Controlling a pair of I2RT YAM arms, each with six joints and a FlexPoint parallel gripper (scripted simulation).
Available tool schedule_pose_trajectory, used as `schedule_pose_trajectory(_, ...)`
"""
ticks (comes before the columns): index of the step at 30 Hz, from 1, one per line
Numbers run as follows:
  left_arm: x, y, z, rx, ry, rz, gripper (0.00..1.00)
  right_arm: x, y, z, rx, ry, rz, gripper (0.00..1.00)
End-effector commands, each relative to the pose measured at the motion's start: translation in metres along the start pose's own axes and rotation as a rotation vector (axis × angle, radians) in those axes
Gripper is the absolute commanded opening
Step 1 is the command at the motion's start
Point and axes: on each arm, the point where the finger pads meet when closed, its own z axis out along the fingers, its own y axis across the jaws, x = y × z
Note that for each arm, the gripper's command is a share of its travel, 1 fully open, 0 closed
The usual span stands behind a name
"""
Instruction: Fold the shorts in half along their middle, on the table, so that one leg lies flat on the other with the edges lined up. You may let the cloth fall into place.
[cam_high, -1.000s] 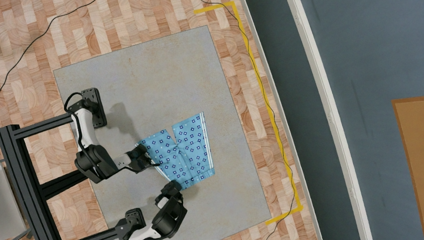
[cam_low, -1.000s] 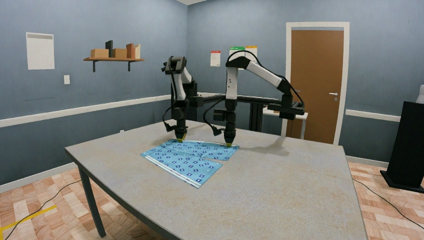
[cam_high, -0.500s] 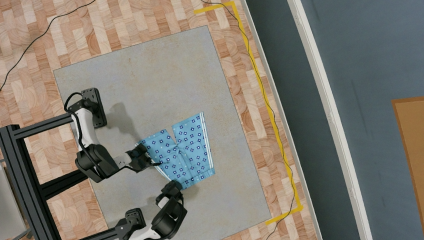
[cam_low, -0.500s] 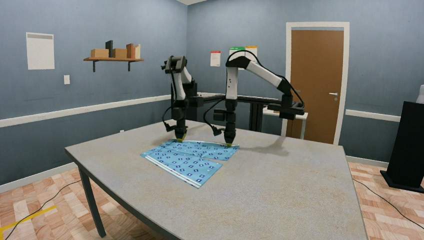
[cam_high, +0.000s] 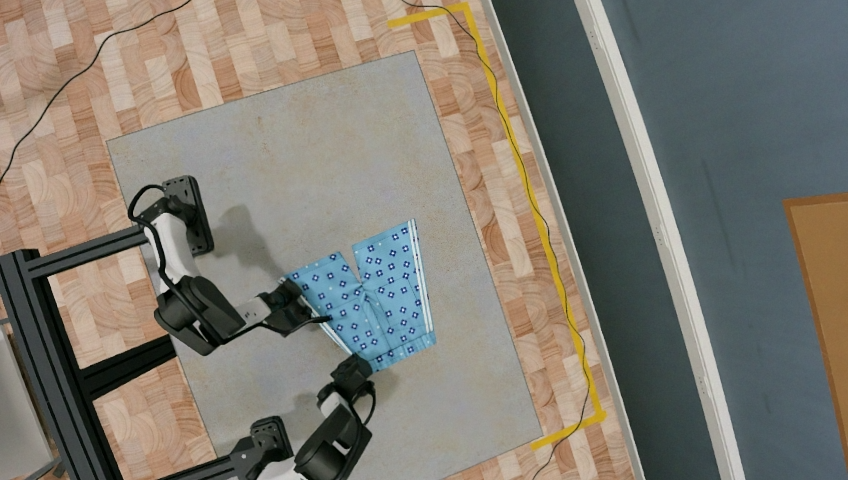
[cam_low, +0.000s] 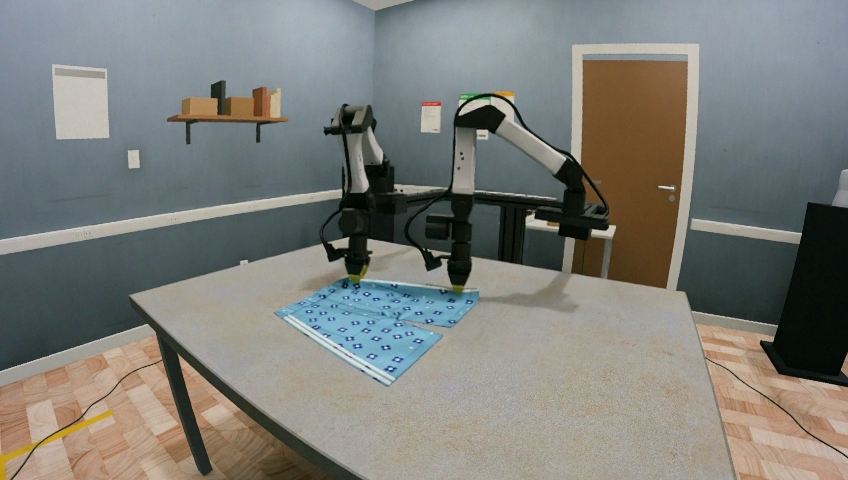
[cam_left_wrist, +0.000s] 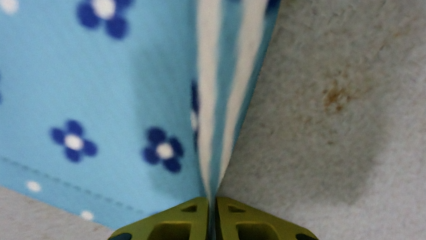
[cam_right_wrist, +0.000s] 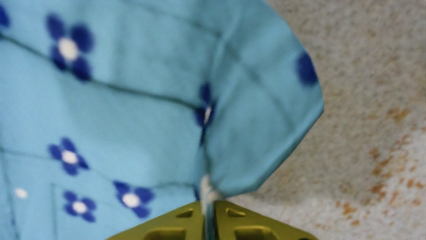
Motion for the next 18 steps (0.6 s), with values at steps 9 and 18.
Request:
schedule_pose_trajectory(9, 0.004, 0.019, -0.027, -0.022, 0.027, 0.026, 0.00, -0.009, 0.018, -0.016, 0.010, -0.030, 0.006, 0.00)
schedule_pose_trajectory(18, -0.006, 0.009, -0.032, -0.001, 0.000, 0.043, 0.00, -0.010, 0.015, -0.023, 0.035, -0.033, 0.005, 0.00)
